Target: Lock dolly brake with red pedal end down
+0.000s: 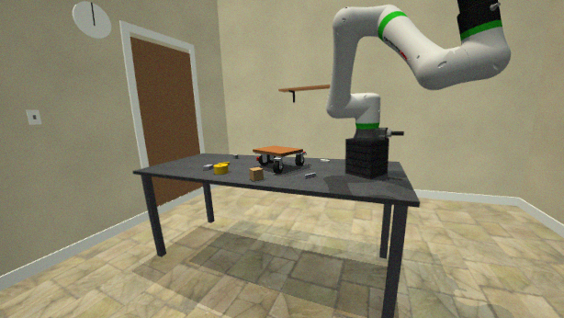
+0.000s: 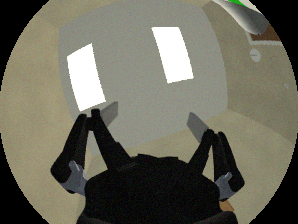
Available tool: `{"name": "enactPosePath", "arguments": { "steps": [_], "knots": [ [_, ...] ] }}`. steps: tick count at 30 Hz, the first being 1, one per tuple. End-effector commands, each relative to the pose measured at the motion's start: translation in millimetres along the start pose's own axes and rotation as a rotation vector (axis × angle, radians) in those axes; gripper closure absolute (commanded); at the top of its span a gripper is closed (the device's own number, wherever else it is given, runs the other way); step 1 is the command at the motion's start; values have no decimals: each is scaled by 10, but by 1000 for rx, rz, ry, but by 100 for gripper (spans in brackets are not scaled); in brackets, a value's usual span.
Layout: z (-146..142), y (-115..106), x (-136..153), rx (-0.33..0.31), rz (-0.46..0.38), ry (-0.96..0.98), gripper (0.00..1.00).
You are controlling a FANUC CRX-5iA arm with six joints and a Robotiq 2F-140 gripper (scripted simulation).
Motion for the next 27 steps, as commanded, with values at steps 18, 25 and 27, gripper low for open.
{"name": "enactPosePath", "arguments": {
  "steps": [18, 25, 27],
  "knots": [
    [1, 2, 0, 0, 0, 0, 100],
    [499, 175, -27, 61, 11, -105, 100],
    [804, 277, -76, 113, 23, -190, 100]
  ]
}}
Point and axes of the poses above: the point where the finger pads meet when closed, its own y axis out along the fingers, its own z axis across the jaws, x = y × z, the point moved 8 cm from there along -y, back along the fingers, and after that the axes turned 14 degrees about y, right-handed, at the moved point
